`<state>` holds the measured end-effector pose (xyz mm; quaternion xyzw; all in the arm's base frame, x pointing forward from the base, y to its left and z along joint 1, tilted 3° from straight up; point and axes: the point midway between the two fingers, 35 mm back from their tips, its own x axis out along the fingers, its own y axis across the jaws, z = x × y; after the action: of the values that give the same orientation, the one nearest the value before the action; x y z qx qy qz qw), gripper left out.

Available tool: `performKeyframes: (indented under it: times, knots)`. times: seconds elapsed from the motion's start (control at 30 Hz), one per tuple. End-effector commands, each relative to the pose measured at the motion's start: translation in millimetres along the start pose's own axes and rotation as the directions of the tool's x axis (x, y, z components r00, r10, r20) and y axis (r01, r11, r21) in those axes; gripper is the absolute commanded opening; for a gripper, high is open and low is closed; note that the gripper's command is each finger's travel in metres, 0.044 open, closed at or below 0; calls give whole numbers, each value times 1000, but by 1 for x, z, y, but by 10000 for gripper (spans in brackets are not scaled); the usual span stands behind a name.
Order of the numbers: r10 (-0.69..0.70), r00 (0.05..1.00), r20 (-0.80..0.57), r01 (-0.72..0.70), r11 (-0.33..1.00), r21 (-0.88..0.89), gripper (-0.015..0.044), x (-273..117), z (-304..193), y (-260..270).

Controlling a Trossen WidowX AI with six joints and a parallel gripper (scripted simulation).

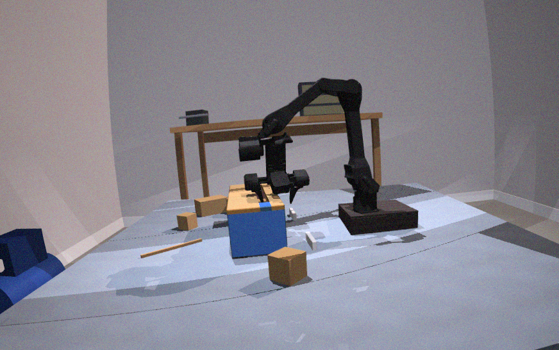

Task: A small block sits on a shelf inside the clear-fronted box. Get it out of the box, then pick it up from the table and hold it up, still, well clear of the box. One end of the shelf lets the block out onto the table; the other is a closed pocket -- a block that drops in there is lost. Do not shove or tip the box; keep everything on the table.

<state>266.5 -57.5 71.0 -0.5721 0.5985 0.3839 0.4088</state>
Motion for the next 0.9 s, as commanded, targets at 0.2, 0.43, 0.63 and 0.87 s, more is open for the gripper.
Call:
performKeyframes:
  times: [0.2, 0.43, 0.63, 0.87]
  knots:
    - [3, 1000, -8, -3, 1000, 1, 400, 8, -23, 1]
    - [3, 1000, -10, -3, 1000, 1, 400, 14, -39, 1]
    - [3, 1000, -11, -3, 1000, 1, 400, 18, -53, 1]
    - [3, 1000, -12, -3, 1000, 1, 400, 24, -69, 1]
